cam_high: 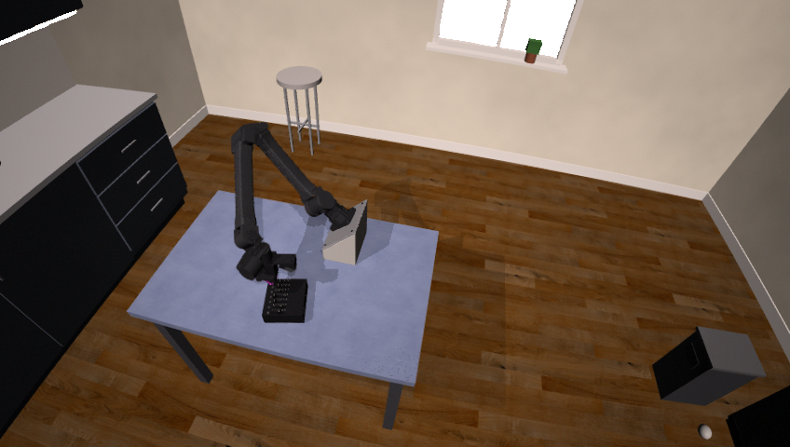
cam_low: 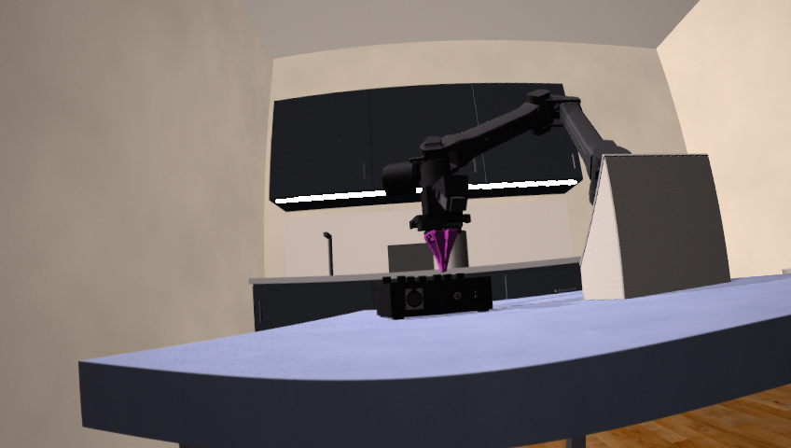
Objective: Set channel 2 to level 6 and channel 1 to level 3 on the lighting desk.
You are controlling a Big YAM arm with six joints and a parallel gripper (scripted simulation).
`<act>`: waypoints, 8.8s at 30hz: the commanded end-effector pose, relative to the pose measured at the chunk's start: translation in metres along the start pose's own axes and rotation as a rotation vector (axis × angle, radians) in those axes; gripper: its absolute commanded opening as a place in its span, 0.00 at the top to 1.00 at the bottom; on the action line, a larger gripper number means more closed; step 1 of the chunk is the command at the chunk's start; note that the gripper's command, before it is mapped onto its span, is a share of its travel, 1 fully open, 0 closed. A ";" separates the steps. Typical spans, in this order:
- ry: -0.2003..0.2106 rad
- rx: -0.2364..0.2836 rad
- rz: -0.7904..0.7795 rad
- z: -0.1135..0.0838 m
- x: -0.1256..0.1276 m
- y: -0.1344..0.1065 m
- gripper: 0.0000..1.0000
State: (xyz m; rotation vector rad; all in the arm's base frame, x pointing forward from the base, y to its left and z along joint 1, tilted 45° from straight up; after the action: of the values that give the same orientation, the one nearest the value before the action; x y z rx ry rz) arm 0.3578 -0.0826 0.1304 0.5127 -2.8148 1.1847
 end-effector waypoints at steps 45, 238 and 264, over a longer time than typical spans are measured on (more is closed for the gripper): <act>-0.002 -0.004 0.003 0.016 -0.003 -0.001 1.00; -0.021 -0.001 -0.002 0.009 -0.006 0.043 1.00; -0.021 -0.001 -0.002 0.009 -0.006 0.043 1.00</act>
State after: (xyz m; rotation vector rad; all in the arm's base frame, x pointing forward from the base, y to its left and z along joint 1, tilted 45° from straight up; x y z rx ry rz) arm 0.3520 -0.0677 0.1042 0.4982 -2.8324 1.2015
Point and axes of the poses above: the point where the finger pads meet when closed, its own z axis out along the fingers, its own x axis across the jaws, y = z × x, the point moved 4 cm from there along -z, back along the fingers, and after that the axes turned 1 degree about z, right-handed, at the moved point
